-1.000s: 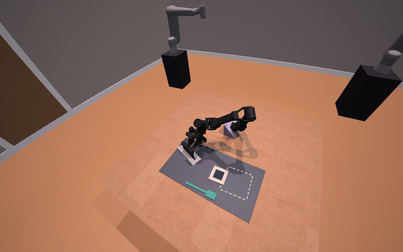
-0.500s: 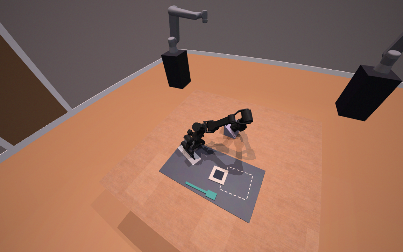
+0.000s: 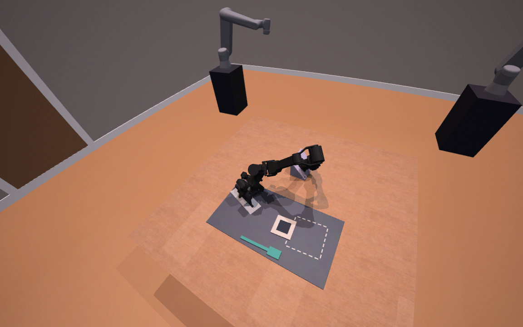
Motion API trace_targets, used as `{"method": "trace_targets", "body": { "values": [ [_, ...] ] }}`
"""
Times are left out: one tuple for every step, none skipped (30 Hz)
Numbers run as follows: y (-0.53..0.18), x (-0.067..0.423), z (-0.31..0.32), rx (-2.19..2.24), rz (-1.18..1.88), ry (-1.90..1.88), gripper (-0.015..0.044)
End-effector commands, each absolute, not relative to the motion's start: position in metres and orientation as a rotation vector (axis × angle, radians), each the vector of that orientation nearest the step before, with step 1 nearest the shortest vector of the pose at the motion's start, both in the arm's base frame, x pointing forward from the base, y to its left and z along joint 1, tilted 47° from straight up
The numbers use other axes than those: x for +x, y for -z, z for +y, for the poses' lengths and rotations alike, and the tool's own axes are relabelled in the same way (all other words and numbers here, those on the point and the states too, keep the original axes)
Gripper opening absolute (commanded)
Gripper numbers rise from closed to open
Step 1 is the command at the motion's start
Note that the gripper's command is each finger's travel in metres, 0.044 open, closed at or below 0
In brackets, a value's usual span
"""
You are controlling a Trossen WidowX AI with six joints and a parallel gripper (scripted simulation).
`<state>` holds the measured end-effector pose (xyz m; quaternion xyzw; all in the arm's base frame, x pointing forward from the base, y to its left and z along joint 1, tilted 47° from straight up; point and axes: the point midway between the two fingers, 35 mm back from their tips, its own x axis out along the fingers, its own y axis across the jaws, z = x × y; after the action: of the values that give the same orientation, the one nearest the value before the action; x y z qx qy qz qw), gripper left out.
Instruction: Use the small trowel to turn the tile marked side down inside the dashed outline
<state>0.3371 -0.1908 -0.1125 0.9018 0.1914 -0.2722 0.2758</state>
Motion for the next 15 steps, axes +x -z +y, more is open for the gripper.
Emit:
{"method": "trace_targets", "body": {
  "values": [
    [0.1146, 0.3419, -0.1917, 2.421, 0.505, 0.732, 0.0300],
    [0.1146, 0.3419, -0.1917, 2.421, 0.505, 0.732, 0.0274],
    [0.1146, 0.3419, -0.1917, 2.421, 0.505, 0.732, 0.0247],
    [0.1146, 0.3419, -0.1917, 2.421, 0.505, 0.732, 0.0221],
    [0.1146, 0.3419, -0.1917, 2.421, 0.505, 0.732, 0.0195],
    [0.1146, 0.3419, -0.1917, 2.421, 0.505, 0.732, 0.0169],
    [0.1146, 0.3419, -0.1917, 2.421, 0.505, 0.732, 0.0162],
    [0.1146, 0.3419, -0.1917, 2.421, 0.505, 0.732, 0.0155],
    [0.1146, 0.3419, -0.1917, 2.421, 0.505, 0.732, 0.0149],
    [0.1146, 0.3419, -0.1917, 2.421, 0.505, 0.732, 0.0142],
    [0.1146, 0.3419, -0.1917, 2.421, 0.505, 0.732, 0.0135],
    [0.1146, 0.3419, -0.1917, 2.421, 0.505, 0.732, 0.0129],
    [0.1146, 0.3419, -0.1917, 2.421, 0.505, 0.732, 0.0122],
    [0.1146, 0.3419, -0.1917, 2.421, 0.505, 0.732, 0.0115],
    [0.1146, 0.3419, -0.1917, 2.421, 0.505, 0.732, 0.0109]
  ]
}}
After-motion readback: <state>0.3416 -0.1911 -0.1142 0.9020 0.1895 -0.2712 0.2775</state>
